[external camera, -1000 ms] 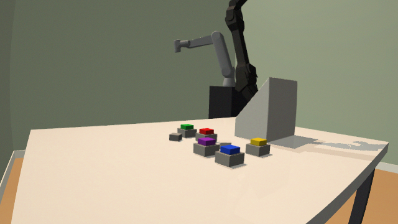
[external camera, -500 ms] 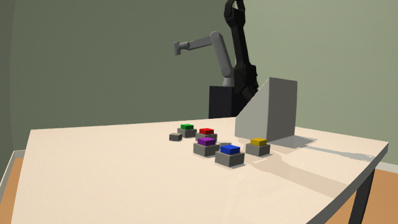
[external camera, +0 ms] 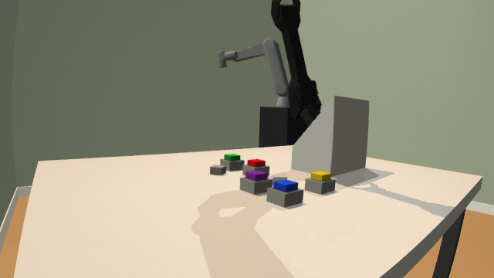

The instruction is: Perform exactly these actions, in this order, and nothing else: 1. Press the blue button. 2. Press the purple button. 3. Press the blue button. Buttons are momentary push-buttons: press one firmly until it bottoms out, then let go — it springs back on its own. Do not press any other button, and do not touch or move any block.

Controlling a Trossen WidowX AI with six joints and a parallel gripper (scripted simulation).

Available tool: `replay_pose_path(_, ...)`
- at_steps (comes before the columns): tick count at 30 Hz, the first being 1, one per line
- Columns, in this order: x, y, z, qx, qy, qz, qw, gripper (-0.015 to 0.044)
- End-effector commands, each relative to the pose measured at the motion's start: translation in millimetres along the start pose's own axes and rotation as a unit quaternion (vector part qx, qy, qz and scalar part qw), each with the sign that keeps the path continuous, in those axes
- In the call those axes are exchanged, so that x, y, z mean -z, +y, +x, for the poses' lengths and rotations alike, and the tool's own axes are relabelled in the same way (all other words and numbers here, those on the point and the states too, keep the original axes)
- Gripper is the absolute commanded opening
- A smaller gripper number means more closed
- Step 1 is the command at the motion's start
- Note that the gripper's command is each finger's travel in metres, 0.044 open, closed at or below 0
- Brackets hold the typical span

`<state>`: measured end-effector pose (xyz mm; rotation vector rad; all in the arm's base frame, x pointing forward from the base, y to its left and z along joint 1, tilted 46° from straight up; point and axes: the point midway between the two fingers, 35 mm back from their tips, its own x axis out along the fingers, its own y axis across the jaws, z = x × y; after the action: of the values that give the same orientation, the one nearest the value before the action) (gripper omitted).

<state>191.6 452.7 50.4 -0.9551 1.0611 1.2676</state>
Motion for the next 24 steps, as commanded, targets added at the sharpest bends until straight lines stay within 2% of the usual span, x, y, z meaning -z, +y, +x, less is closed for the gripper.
replay_pose_path(1,54,-48,23,0.046,0.077,0.148,0.985,0.04)
replay_pose_path(9,163,-117,43,0.153,0.195,0.392,0.886,0.04)
replay_pose_path(14,240,-145,45,0.232,0.259,0.52,0.78,0.04)
replay_pose_path(21,350,-162,36,0.353,0.328,0.641,0.598,0.04)
replay_pose_path(24,363,-162,34,0.369,0.335,0.651,0.573,0.04)
